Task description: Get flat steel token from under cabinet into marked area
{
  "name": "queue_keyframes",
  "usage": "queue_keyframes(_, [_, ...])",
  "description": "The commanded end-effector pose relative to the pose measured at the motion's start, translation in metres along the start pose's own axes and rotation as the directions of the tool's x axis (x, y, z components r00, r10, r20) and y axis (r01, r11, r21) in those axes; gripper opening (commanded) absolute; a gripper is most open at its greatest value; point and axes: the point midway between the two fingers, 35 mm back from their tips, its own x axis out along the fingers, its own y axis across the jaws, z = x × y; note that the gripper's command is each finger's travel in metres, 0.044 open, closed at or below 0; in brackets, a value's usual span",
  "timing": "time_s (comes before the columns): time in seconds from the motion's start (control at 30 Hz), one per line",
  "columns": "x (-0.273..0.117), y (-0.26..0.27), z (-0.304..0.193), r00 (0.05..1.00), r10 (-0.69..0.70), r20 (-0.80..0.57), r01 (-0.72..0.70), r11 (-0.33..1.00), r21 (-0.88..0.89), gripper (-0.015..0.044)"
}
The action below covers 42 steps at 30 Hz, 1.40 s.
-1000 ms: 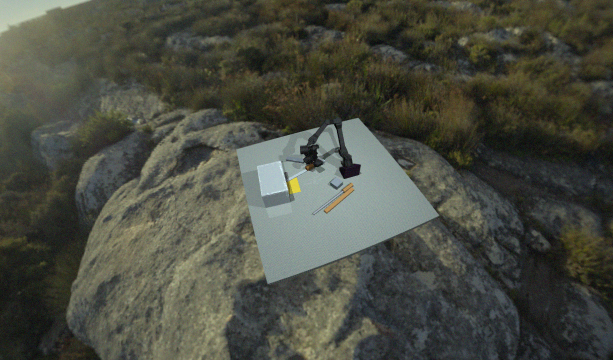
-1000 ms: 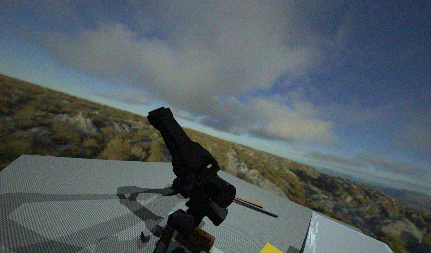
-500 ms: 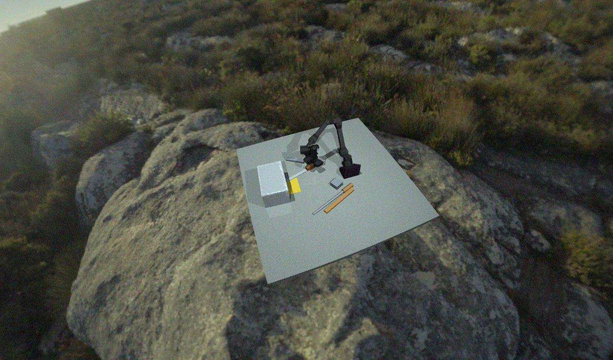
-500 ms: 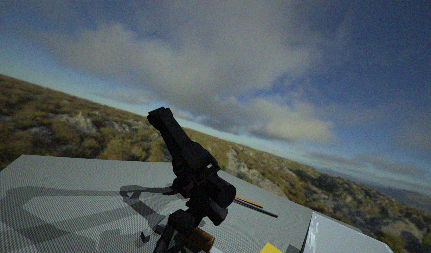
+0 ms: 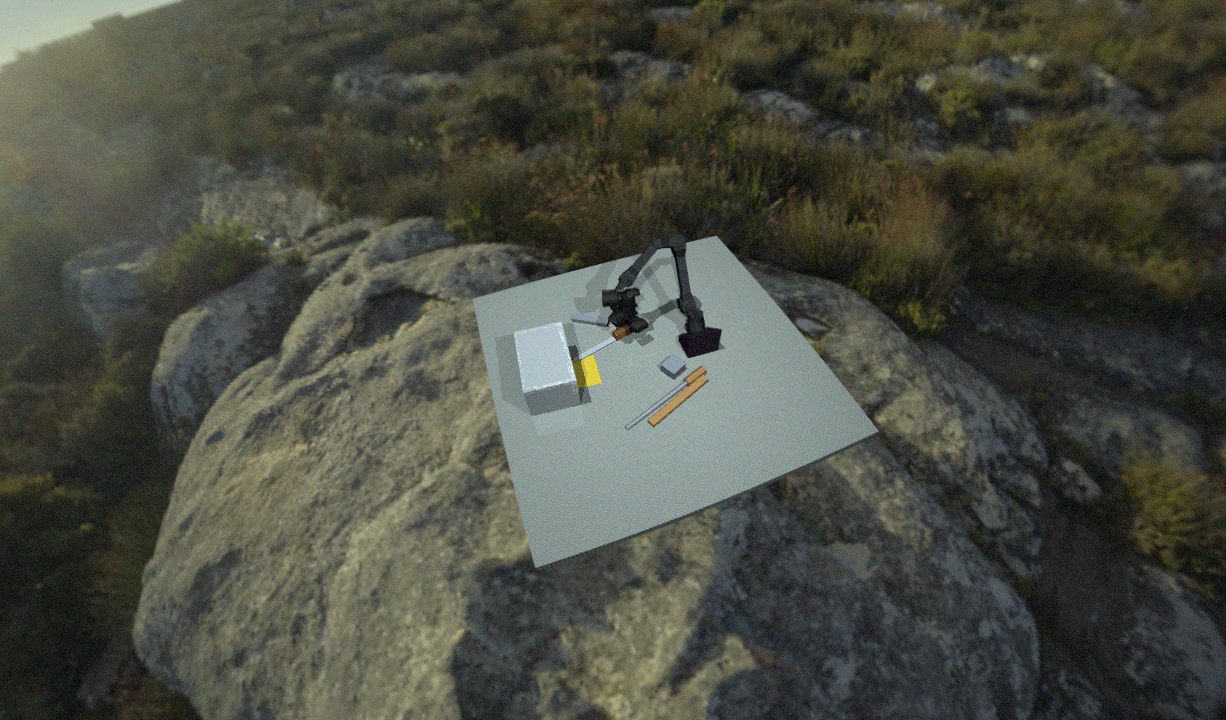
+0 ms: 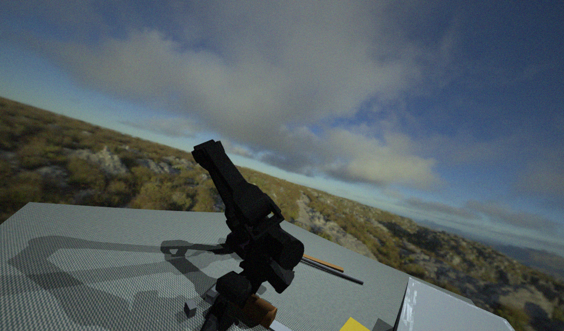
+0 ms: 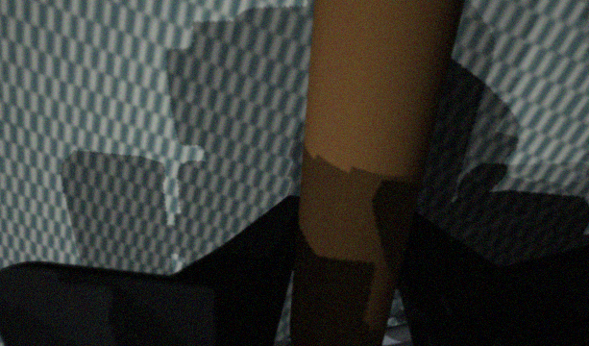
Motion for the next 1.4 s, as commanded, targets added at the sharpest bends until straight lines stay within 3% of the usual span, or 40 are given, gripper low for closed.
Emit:
queue_keyframes(0.0, [-0.001, 0.0, -0.001, 1.0, -0.001, 0.0, 0.001, 1.0, -0.004, 0.0])
queue_keyframes(1.37, [0.0, -0.001, 0.047, 1.0, 0.001, 0.0, -0.001, 1.0, 0.01, 0.0])
